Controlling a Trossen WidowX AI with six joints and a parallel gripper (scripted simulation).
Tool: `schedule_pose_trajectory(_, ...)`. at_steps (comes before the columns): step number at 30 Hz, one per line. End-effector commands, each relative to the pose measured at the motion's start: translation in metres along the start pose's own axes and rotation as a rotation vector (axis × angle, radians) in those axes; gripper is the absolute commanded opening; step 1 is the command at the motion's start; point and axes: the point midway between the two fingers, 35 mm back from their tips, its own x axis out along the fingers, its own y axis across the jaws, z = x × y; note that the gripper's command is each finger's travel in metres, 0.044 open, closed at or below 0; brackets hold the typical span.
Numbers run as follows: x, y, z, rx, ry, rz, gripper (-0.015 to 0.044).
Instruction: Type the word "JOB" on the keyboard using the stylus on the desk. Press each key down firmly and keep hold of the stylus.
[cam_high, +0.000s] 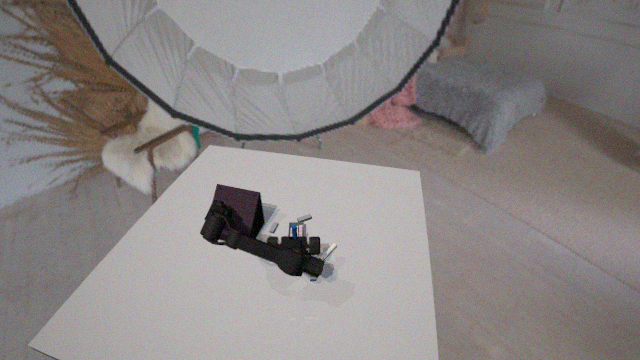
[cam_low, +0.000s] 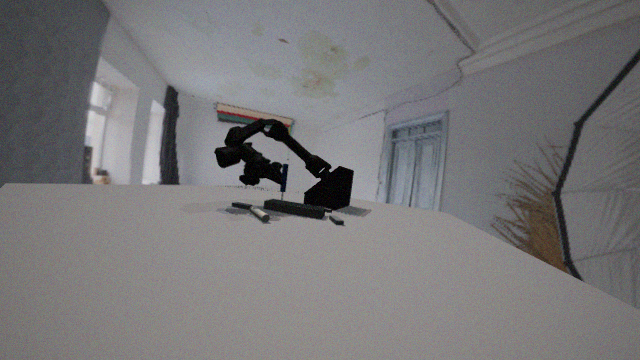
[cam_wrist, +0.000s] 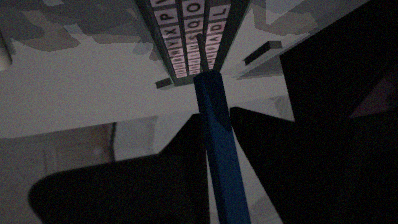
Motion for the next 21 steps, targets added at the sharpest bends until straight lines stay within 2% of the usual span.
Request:
schedule_pose_trajectory(1, 0.0017, 0.0005, 0.0031, -0.006, -0.003, 0.000, 0.0079)
schedule_pose_trajectory(21, 0.0060, 0.0006, 0.0108, -0.006, -0.004, 0.000, 0.0081)
